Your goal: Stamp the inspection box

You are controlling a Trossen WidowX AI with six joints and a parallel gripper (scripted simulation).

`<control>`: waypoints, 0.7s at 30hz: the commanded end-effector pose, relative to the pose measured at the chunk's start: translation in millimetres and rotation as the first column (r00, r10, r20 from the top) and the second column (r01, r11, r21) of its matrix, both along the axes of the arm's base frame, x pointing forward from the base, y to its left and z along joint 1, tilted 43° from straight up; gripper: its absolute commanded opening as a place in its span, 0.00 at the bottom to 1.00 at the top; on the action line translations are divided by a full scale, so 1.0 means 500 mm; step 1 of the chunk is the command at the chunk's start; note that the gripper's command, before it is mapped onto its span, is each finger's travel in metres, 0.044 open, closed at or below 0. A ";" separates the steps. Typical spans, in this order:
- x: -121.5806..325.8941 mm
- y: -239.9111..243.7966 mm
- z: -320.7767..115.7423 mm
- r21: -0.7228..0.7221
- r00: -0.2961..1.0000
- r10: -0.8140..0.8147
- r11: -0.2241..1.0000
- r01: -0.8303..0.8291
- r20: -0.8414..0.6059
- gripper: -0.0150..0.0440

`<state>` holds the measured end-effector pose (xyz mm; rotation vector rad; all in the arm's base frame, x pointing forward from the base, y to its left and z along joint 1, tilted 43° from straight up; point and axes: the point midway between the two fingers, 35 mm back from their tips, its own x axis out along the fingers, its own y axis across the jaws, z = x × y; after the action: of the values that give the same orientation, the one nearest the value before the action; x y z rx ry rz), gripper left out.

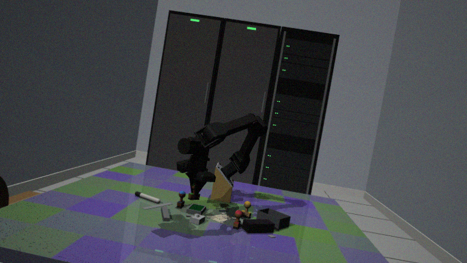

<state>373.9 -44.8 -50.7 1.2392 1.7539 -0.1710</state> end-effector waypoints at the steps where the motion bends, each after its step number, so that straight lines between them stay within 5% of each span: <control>1: 0.014 -0.032 -0.032 -0.003 1.000 0.002 1.000 -0.002 0.003 0.25; 21: 0.024 -0.042 -0.086 -0.002 1.000 0.003 1.000 -0.003 0.004 0.25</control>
<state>387.4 -69.3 -87.4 1.2280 1.7462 -0.1633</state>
